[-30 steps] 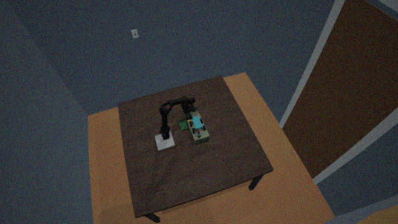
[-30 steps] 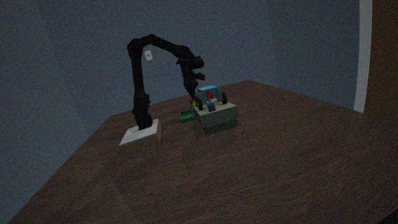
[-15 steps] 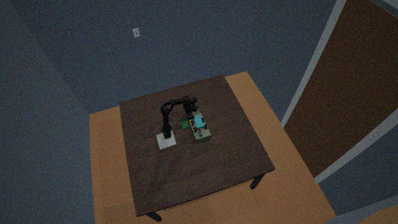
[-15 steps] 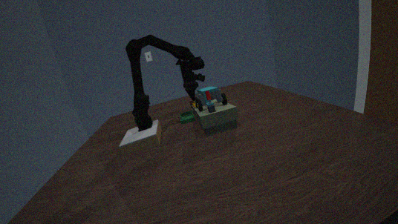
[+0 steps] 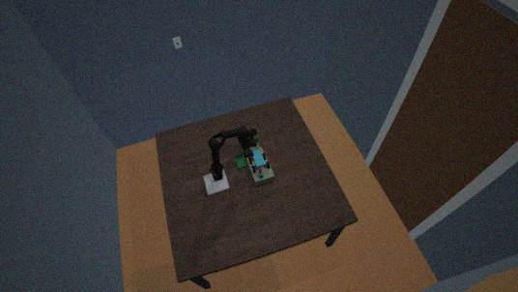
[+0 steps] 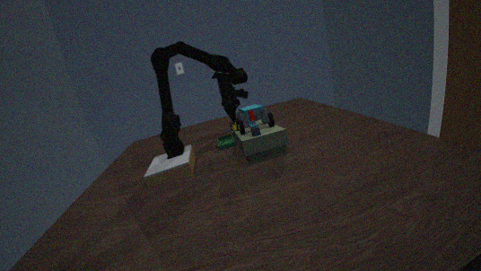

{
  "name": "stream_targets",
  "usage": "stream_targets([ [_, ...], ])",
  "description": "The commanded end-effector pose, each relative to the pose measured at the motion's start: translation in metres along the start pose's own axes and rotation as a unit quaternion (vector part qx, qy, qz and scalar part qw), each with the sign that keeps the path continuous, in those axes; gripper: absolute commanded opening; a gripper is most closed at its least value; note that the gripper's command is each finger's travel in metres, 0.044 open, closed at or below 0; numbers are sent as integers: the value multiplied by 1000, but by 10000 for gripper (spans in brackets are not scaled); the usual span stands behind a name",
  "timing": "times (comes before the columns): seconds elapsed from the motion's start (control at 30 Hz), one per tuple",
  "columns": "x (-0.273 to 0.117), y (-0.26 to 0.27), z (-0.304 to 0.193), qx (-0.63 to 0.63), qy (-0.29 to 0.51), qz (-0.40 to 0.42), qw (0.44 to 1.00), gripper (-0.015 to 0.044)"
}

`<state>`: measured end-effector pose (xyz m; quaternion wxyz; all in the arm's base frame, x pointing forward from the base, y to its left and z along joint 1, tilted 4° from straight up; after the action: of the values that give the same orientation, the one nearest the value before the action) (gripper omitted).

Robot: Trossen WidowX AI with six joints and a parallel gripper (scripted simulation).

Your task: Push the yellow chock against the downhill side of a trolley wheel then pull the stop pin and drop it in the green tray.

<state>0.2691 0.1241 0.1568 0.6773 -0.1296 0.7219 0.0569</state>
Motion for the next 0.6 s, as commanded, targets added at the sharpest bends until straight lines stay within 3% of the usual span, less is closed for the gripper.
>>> stream_targets([
  [0.0, 0, 0, 0, 1, 0, 0, 1000, 0],
  [0.2, 0, 0, 0, 1, 0, 0, 1000, 0],
  [0.43, 0, 0, 0, 1, 0, 0, 1000, 184],
  [0.57, -3, 0, 0, 1, 0, -1, 1000, 190],
])
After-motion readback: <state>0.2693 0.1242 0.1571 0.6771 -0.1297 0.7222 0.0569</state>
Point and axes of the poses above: the point midway between the two fingers, 35 mm back from their tips, its own x axis out along the fingers, its own y axis across the jaws, z = x × y, the point moved 10 cm from there along -x, back along the fingers, and after that the axes turned 13 degrees about -x, right-handed, at the moved point
